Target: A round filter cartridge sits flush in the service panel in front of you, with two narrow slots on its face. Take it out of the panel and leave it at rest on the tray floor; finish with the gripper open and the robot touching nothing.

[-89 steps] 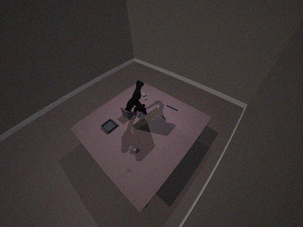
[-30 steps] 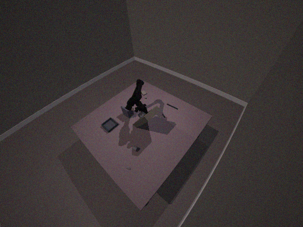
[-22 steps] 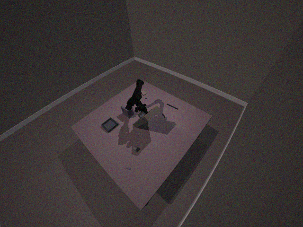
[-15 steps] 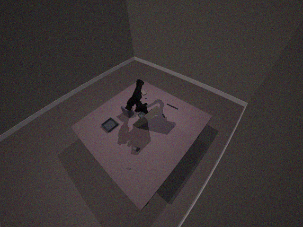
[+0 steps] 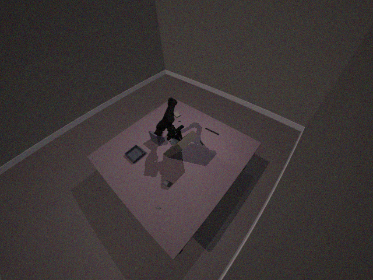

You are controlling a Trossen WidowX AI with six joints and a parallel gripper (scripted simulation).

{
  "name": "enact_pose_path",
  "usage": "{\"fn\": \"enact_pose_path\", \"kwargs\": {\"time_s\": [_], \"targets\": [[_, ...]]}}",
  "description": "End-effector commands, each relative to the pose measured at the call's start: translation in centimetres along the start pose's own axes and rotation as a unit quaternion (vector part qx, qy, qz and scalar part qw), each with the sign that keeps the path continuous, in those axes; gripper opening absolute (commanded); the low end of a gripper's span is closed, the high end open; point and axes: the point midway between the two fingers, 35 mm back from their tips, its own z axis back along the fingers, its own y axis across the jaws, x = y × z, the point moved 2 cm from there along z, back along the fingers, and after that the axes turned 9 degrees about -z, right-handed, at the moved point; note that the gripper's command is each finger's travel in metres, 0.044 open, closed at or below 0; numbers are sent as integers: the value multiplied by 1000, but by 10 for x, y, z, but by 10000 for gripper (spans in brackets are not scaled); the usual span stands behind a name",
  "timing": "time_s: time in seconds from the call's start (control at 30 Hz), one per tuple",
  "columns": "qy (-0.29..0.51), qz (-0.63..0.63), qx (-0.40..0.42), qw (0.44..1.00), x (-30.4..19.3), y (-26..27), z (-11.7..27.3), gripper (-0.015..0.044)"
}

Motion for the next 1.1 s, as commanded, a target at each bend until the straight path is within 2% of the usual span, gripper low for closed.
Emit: {"fn": "enact_pose_path", "kwargs": {"time_s": [0.0, 0.33, 0.7, 0.87, 1.07], "targets": [[-2, 76, -5, 997, 0, 0, -7, 0], [-1, 248, -5, 969, 0, 0, -6, 0], [0, 423, -5, 906, 0, 0, -6, 0], [0, 404, -7, 915, 0, 0, -3, 0], [0, 395, -14, 919, 4, 0, 21, 0]]}}
